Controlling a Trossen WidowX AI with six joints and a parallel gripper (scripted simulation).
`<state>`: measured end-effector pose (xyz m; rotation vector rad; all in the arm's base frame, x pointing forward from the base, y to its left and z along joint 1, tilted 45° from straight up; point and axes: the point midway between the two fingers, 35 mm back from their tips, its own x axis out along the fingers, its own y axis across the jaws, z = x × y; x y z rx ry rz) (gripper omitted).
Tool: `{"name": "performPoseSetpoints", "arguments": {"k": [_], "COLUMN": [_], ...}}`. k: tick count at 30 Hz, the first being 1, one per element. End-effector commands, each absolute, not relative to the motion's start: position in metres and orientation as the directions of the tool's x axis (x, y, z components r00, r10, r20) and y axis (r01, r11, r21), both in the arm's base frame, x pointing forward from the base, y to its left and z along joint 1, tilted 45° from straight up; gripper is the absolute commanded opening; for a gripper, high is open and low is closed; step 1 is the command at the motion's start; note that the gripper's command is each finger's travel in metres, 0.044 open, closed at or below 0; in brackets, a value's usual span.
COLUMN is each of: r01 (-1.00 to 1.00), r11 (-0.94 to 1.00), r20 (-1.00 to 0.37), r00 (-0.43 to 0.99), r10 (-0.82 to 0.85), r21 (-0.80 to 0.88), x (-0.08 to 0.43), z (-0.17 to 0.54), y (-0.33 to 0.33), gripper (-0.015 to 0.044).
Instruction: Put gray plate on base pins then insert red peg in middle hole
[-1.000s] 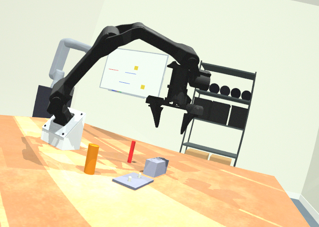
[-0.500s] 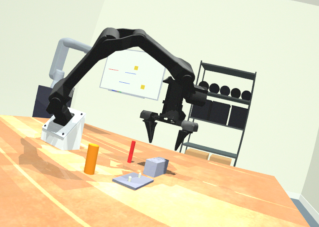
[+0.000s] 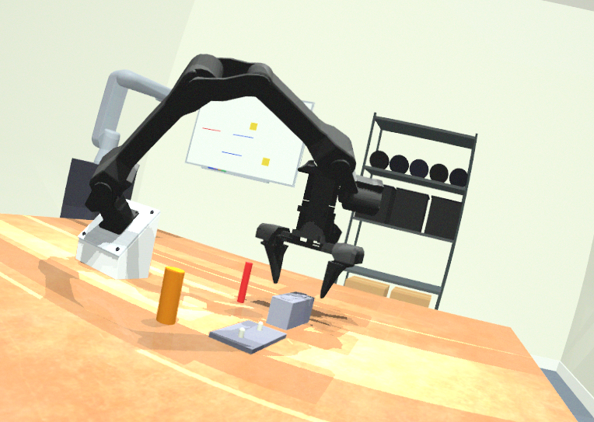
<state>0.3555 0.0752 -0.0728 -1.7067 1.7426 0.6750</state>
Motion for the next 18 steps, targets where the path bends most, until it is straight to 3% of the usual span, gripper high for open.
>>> {"name": "performPoseSetpoints", "arguments": {"k": [1, 18], "r01": [-0.998, -0.998], "r11": [0.038, 0.038], "r20": [-0.718, -0.717], "r00": [0.005, 0.005], "r10": [-0.696, -0.697], "r21": [-0.043, -0.043], "x": [0.354, 0.354], "z": [-0.079, -0.098], "y": [0.069, 0.049], "gripper": [0.0440, 0.0440]}}
